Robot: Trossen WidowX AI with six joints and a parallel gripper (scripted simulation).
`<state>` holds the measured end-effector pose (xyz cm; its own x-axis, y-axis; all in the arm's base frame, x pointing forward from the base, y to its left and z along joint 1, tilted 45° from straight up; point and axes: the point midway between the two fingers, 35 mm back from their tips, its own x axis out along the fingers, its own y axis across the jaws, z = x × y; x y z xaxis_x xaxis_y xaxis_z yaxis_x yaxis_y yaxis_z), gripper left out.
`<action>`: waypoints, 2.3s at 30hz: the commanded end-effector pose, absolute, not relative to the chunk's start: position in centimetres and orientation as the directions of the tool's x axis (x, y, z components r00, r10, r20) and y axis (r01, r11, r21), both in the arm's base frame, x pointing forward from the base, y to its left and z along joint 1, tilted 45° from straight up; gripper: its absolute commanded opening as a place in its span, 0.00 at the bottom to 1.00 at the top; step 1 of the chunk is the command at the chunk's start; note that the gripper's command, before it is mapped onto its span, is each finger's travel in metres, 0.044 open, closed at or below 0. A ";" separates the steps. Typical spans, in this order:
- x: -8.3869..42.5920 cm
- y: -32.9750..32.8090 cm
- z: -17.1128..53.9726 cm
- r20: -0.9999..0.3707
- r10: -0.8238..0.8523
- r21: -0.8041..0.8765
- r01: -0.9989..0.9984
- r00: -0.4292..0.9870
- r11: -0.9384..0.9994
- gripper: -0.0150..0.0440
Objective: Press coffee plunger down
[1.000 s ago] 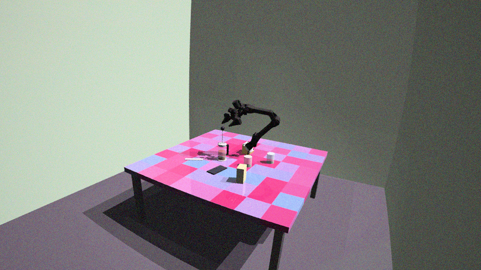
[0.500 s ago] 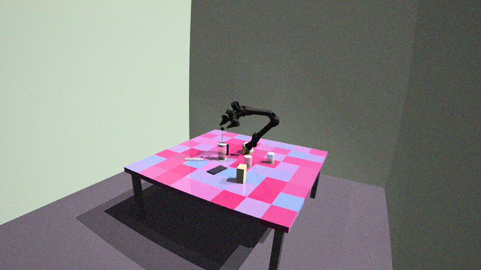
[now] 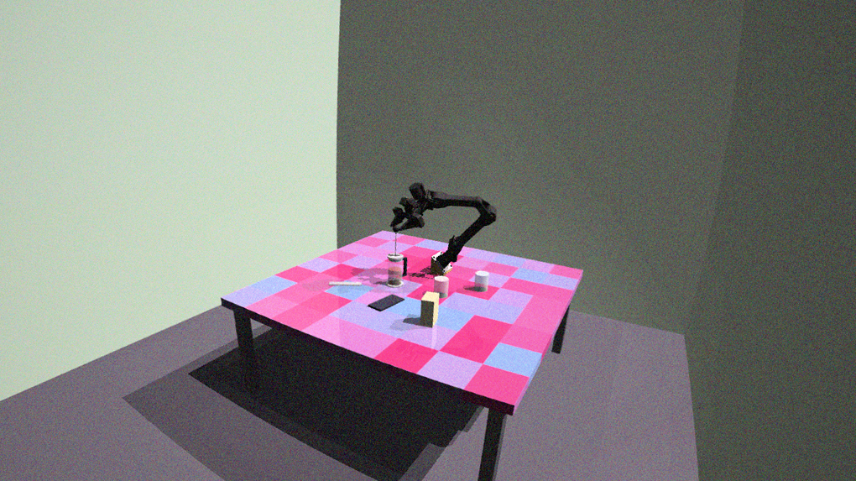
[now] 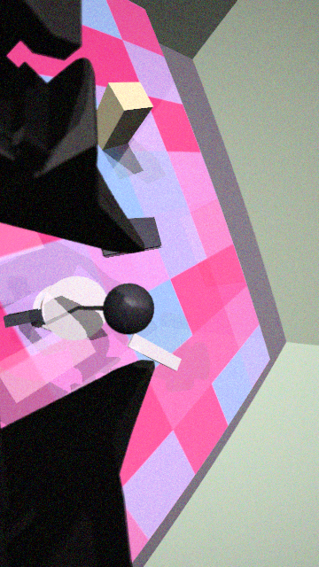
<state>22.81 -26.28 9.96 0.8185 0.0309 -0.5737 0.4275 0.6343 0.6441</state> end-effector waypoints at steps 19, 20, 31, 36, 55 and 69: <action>22.8 -25.9 9.4 -0.578 0.032 0.647 0.434 0.815 0.627 0.47; 22.9 -25.9 9.3 -0.579 0.032 0.647 0.434 0.815 0.627 0.47; 23.2 -24.9 7.8 -0.580 0.032 0.646 0.435 0.814 0.628 0.47; 23.4 -24.4 7.1 -0.580 0.032 0.645 0.435 0.814 0.628 0.47; 23.9 -22.4 4.7 -0.580 0.032 0.645 0.435 0.814 0.628 0.47; 24.3 -20.9 3.1 -0.579 0.032 0.646 0.435 0.815 0.627 0.47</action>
